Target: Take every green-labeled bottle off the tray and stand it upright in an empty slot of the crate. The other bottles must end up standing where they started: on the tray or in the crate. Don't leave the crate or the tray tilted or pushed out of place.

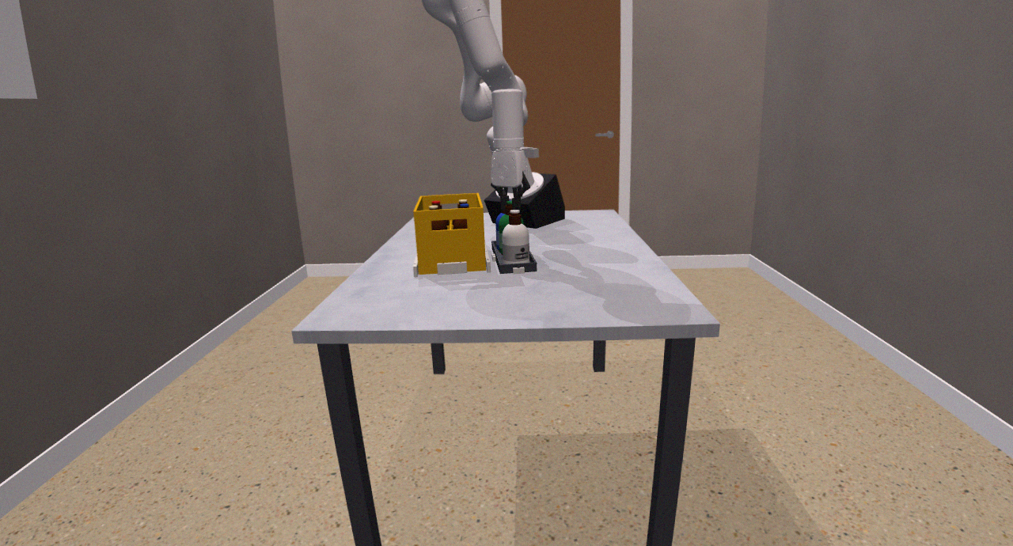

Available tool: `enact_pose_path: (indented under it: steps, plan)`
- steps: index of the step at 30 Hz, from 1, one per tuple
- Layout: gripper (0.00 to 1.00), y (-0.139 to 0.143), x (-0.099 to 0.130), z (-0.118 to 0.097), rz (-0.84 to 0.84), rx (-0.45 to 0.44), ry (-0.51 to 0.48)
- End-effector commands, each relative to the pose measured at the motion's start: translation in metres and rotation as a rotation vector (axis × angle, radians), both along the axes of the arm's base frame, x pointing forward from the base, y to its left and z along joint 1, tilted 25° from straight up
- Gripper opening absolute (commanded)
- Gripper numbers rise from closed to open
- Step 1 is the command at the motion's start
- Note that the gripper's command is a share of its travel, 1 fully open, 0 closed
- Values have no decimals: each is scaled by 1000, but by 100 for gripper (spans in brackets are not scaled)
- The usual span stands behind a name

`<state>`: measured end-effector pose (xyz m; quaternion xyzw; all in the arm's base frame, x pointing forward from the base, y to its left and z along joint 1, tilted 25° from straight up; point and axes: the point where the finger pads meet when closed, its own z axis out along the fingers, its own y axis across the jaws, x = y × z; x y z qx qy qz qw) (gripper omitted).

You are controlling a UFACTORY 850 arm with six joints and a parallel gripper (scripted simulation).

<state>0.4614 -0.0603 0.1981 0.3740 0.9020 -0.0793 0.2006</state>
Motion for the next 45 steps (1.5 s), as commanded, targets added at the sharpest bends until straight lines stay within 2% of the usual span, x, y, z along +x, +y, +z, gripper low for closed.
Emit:
enact_pose_path:
  steps: [1, 45]
  plan:
    - [0, 1, 0, 2, 0, 0, -1]
    - [0, 8, -7, 24, 0, 0, -1]
